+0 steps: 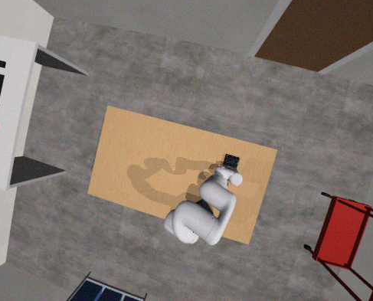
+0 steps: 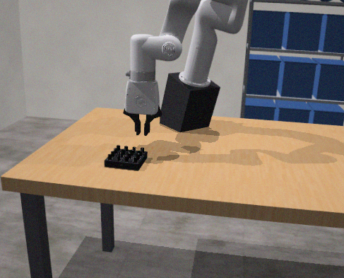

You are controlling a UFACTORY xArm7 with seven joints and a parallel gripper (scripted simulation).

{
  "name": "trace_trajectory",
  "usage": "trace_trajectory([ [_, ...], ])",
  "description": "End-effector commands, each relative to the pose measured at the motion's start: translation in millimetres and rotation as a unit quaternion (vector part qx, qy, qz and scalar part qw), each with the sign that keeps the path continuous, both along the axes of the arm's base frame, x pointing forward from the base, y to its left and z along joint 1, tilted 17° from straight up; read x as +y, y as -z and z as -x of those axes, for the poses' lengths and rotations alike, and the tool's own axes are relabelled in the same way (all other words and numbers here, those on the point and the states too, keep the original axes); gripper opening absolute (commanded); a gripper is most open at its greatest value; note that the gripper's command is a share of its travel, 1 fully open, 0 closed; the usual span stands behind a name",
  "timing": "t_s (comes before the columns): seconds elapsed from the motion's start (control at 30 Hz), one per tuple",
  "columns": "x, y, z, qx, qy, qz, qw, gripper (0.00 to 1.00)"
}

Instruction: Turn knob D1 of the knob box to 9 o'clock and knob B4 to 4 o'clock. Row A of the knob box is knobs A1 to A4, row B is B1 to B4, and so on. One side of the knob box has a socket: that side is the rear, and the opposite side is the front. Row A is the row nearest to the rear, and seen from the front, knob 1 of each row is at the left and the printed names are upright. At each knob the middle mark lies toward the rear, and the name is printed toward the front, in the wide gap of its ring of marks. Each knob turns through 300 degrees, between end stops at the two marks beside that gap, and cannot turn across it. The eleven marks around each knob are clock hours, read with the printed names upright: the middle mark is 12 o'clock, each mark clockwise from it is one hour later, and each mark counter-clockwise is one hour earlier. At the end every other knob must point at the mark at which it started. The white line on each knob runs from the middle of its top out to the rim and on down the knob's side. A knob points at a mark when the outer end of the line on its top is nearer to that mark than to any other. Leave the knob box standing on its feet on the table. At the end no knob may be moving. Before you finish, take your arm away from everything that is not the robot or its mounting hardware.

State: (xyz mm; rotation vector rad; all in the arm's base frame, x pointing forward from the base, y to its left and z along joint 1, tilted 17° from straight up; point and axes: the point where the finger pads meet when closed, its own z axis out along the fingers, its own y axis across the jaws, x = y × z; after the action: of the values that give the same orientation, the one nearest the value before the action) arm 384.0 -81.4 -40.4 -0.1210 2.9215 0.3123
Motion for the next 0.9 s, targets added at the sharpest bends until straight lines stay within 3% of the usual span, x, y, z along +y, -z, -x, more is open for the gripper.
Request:
trace_trajectory([
  [0.0,-0.9,-0.9,-1.0,-0.001,0.001,0.001,1.000,0.19],
  [0.87,1.1,7.4,-3.0,-0.001,0.001,0.001,1.000,0.19],
])
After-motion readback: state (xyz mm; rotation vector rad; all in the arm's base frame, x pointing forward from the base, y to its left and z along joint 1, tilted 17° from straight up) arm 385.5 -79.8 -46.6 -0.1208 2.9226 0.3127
